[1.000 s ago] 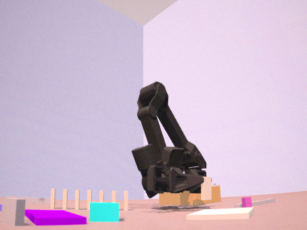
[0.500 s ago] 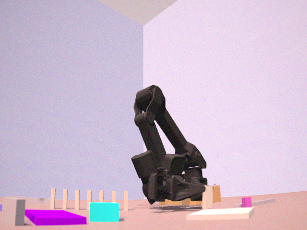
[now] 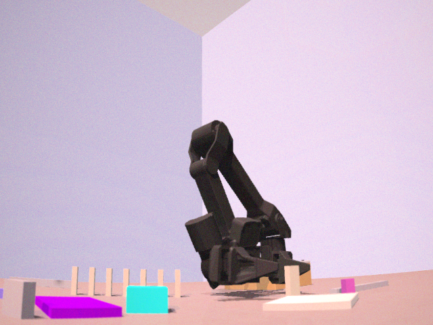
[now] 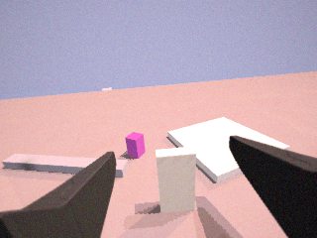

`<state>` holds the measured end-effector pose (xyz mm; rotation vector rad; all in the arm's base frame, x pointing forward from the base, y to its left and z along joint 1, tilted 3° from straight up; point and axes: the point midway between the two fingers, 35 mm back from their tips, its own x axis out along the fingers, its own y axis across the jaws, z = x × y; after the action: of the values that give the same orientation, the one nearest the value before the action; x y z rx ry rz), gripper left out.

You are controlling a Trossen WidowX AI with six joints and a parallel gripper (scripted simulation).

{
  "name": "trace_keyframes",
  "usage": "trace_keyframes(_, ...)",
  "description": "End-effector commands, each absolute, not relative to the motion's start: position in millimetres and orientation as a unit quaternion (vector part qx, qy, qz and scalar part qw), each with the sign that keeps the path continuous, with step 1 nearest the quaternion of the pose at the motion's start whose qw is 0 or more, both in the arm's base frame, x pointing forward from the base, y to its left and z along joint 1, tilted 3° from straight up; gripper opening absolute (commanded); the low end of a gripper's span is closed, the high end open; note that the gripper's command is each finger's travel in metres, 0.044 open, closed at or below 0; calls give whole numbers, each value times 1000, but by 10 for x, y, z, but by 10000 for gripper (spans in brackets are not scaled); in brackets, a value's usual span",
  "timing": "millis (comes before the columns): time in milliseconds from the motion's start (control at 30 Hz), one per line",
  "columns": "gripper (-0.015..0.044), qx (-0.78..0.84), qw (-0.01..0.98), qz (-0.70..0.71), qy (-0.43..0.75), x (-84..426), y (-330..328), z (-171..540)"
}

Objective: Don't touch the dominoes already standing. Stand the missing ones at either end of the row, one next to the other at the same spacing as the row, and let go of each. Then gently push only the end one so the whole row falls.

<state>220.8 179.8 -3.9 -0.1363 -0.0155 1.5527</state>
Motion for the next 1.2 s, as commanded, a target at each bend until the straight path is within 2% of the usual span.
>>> trace_keyframes(0, 440, -63, 710, 701, -10, 2207, 1799, -24)
trace_keyframes(367, 440, -62, 711, 700, -8, 2189, 1813, 459)
trace_keyframes(467, 440, -66, 729, 681, 5, 2436, 1852, 469)
trace_keyframes(800, 440, -120, 761, 615, 168, 3003, 2328, 330)
trace_keyframes(967, 440, -203, 734, 578, 294, 2973, 2523, 245)
trace_keyframes(1167, 440, -292, 712, 548, 329, 2958, 2640, 401)
